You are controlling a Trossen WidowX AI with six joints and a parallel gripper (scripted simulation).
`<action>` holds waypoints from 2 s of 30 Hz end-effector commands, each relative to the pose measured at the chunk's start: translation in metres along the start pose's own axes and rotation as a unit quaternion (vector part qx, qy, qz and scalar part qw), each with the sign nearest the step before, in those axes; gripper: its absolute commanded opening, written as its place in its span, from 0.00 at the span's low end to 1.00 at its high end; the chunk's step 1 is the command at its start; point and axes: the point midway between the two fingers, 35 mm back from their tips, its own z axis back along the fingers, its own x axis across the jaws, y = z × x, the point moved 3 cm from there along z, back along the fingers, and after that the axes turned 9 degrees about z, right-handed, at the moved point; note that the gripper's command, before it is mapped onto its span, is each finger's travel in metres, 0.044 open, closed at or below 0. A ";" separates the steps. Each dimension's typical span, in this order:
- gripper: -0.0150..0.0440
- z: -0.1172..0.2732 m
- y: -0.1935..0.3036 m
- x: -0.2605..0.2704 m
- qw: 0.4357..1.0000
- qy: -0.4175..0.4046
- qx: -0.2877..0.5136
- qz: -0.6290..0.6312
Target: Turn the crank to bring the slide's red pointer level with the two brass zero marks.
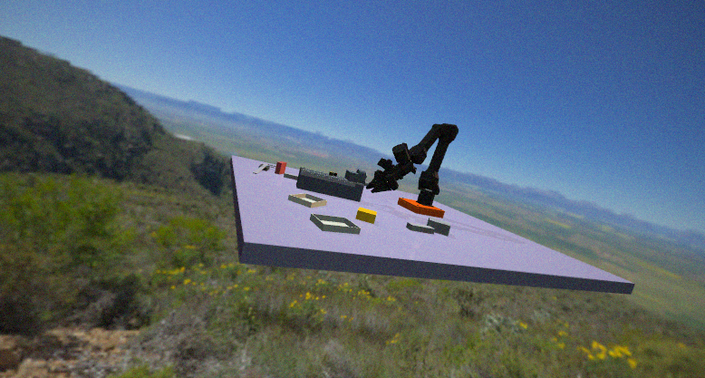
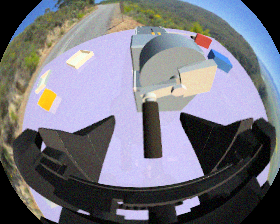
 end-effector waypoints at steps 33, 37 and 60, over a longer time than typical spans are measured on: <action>0.25 0.005 -0.004 0.002 1.000 0.001 0.001 -0.001; 0.25 0.008 -0.007 0.002 1.000 0.001 0.001 -0.001; 0.25 0.026 -0.023 -0.010 1.000 0.002 0.001 -0.001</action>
